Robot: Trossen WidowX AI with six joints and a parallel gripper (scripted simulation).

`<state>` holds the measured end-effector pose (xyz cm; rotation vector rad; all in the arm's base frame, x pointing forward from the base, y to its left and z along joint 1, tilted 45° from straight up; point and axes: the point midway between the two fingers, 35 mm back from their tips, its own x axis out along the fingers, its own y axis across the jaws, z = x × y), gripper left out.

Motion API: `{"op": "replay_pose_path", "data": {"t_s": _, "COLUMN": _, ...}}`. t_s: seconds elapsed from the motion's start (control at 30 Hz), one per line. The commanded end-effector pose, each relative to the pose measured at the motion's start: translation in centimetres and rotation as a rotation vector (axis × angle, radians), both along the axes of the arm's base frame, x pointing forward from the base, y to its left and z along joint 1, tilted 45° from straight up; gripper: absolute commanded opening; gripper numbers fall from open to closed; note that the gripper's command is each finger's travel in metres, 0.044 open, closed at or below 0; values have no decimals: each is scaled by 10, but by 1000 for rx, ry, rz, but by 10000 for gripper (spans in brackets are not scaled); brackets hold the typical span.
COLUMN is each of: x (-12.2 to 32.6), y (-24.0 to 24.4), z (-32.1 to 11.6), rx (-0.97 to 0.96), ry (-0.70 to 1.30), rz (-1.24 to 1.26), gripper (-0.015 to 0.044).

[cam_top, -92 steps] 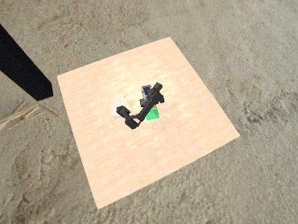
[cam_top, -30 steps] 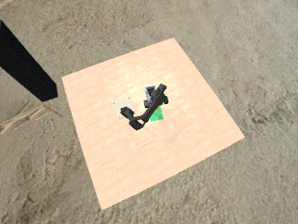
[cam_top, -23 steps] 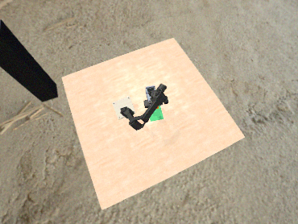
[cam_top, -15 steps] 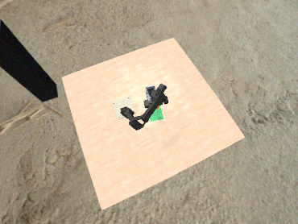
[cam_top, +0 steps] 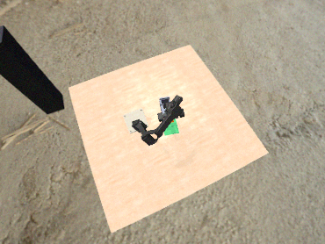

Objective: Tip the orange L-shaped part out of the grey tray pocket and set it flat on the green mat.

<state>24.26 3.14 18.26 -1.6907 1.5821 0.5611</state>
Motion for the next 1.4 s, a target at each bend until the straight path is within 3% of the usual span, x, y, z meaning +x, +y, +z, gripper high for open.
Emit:
{"op": "replay_pose_path", "data": {"t_s": 0.0, "x": -1, "y": -10, "z": 0, "rx": -15, "ry": 17, "rz": -11, "gripper": 0}}
{"op": "replay_pose_path", "data": {"t_s": 1.37, "x": 5, "y": -52, "z": -42, "rx": -67, "ry": 61, "rz": -55, "gripper": 0}}
